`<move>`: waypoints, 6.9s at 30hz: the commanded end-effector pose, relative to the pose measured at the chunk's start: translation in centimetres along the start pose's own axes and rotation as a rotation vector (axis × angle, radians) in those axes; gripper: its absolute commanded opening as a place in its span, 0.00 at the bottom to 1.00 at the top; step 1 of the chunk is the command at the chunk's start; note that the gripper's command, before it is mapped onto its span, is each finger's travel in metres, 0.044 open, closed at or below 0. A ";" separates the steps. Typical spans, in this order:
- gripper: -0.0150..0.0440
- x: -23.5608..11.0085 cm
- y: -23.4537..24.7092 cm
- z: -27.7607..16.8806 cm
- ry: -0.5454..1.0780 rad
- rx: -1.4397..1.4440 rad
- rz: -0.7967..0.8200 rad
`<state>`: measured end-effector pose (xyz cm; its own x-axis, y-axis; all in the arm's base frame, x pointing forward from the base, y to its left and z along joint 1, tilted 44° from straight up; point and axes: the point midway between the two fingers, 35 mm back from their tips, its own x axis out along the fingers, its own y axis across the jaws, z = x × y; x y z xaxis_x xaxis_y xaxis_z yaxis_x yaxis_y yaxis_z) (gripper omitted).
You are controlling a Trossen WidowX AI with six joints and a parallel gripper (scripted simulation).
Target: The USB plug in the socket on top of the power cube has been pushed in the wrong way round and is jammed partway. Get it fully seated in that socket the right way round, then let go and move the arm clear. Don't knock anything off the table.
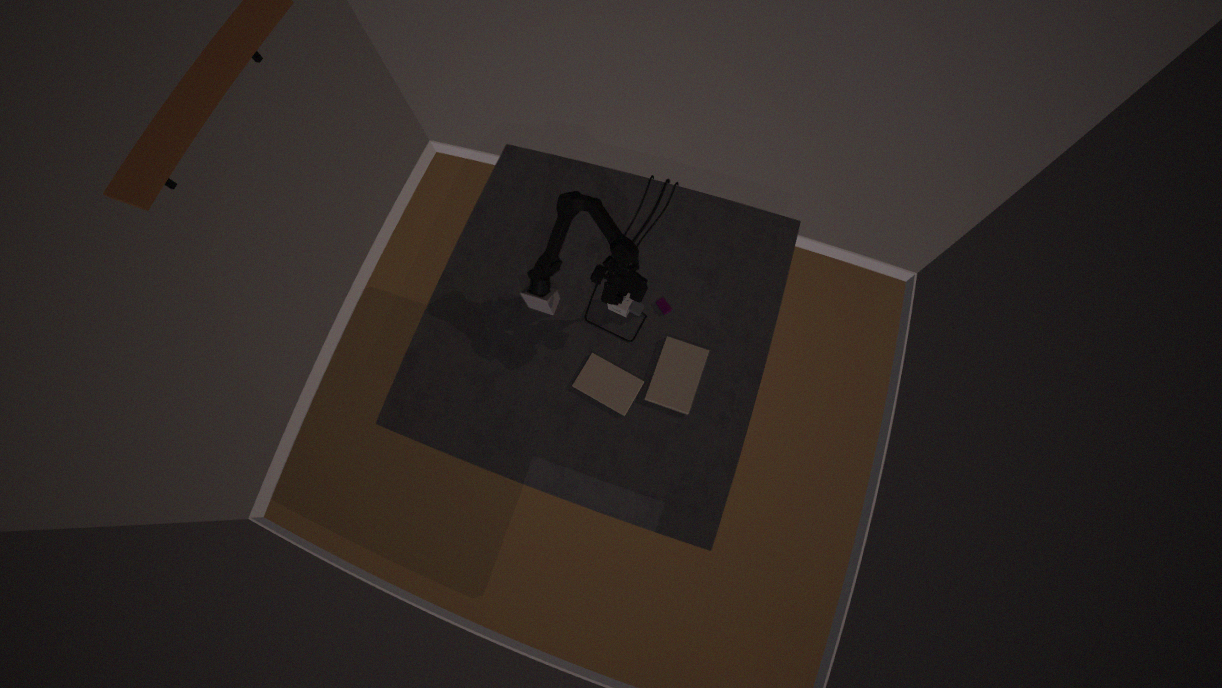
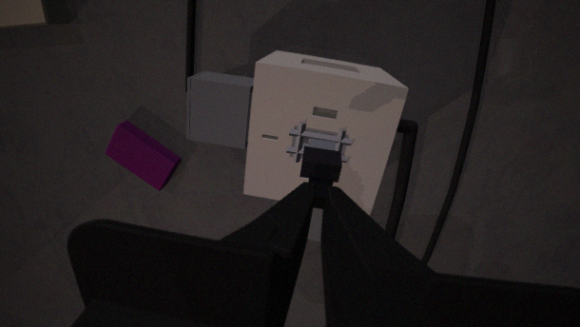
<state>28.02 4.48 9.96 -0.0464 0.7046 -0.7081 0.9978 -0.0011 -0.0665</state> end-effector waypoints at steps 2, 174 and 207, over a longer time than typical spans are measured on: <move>0.25 0.1 0.0 0.0 0.006 0.006 0.001; 0.25 2.2 0.0 -0.4 0.046 0.025 0.004; 0.25 2.5 0.0 -0.4 0.046 0.025 0.004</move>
<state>27.96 6.49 8.46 -0.0405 0.7348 -0.6770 0.9967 -0.0181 -0.0792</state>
